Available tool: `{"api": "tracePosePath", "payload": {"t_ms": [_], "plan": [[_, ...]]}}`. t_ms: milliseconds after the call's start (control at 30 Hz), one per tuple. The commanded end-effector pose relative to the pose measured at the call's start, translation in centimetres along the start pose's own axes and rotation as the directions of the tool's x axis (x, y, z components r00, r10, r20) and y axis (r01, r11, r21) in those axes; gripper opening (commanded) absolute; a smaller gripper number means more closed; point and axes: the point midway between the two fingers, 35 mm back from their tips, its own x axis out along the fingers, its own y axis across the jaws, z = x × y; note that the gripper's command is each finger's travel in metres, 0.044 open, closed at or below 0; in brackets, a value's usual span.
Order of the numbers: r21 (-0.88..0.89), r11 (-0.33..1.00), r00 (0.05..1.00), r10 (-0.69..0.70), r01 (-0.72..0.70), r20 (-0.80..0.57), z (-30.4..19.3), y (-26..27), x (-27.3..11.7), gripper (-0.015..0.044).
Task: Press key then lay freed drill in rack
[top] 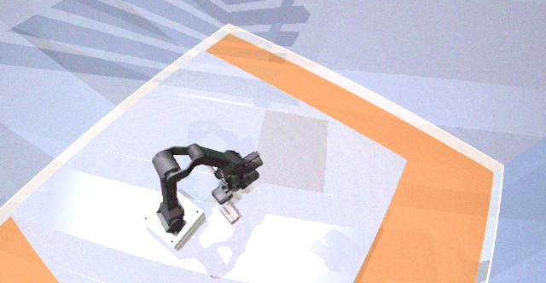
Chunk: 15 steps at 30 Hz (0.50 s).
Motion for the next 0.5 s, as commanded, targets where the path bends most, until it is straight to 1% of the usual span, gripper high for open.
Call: {"api": "tracePosePath", "payload": {"t_ms": [0,133,233,467], "plan": [[0.0,1.0,1.0,-0.001,0.001,0.0,-0.01,-0.02,-0.05,0.0125],[0.0,1.0,1.0,-0.001,0.001,0.0,-0.01,-0.02,-0.05,0.002],[0.0,1.0,1.0,-0.001,0.001,0.0,-0.01,-0.02,-0.05,0.0],[0.003,1.0,1.0,0.002,-0.002,-0.001,-0.36,-0.01,-0.04,0.0]]}}
